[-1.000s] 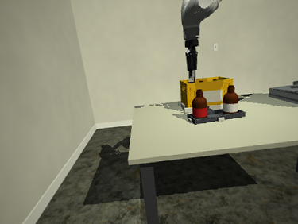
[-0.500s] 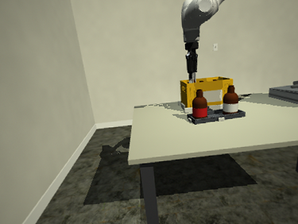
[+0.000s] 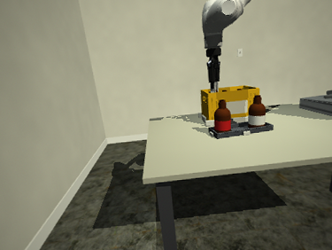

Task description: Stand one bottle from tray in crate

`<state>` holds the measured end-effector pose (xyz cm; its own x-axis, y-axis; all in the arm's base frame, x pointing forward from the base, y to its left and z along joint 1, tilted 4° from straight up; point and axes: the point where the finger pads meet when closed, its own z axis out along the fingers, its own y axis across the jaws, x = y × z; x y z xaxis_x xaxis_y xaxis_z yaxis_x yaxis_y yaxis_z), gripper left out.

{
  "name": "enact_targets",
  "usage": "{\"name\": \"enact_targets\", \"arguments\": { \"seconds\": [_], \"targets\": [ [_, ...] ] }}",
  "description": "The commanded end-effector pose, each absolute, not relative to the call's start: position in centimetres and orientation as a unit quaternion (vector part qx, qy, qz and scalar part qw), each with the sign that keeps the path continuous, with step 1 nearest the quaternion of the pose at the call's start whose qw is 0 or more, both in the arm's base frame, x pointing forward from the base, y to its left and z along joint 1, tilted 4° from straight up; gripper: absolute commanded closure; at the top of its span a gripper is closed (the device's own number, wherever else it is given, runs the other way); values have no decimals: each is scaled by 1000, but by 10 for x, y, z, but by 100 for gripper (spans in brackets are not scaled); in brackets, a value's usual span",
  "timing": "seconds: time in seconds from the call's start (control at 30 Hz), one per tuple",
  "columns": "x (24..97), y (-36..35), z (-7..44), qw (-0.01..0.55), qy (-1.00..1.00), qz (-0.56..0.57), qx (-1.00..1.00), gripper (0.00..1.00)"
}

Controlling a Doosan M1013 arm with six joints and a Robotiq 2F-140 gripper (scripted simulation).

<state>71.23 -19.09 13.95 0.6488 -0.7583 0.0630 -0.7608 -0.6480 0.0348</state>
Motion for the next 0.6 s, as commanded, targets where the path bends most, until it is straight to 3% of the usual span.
{"name": "enact_targets", "arguments": {
  "seconds": [0.0, 0.57],
  "targets": [
    [712, -191, 140, 29, -418, 21, 908, 100],
    [712, -191, 140, 29, -418, 21, 908, 100]
  ]
}}
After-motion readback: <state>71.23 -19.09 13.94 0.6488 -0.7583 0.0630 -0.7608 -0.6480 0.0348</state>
